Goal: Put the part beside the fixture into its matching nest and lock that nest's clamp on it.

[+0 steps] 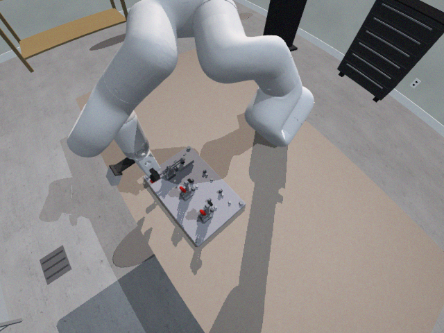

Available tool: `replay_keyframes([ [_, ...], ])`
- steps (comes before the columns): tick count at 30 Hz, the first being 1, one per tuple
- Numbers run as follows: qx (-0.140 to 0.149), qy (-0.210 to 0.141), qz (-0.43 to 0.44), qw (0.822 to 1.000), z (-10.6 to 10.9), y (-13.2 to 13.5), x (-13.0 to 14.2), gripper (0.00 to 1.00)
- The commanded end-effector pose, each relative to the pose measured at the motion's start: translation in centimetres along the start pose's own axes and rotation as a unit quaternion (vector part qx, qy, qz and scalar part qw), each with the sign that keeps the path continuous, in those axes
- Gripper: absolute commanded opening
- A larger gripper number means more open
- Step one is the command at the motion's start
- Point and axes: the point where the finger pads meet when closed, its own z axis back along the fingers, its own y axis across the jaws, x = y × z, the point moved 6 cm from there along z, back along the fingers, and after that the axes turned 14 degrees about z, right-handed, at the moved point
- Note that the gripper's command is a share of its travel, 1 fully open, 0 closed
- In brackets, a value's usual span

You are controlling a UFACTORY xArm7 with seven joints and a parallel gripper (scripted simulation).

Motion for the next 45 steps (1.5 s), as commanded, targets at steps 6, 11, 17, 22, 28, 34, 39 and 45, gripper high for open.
replay_keyframes([
  [6,0.001,0.001,0.0,1.0,0.12,0.1,-0.03,0.0],
  [11,0.001,0.001,0.0,1.0,0.12,0.1,-0.03,0.0],
  [17,0.001,0.001,0.0,1.0,0.12,0.1,-0.03,0.0],
  [22,0.001,0.001,0.0,1.0,0.12,0.1,-0.03,0.0],
  [28,0.001,0.001,0.0,1.0,0.12,0.1,-0.03,0.0],
  [34,0.001,0.001,0.0,1.0,0.12,0.1,-0.04,0.0],
  [39,0.001,0.001,0.0,1.0,0.12,0.1,-0.1,0.0],
  [45,0.001,0.001,0.0,1.0,0.12,0.12,-0.33,0.0],
])
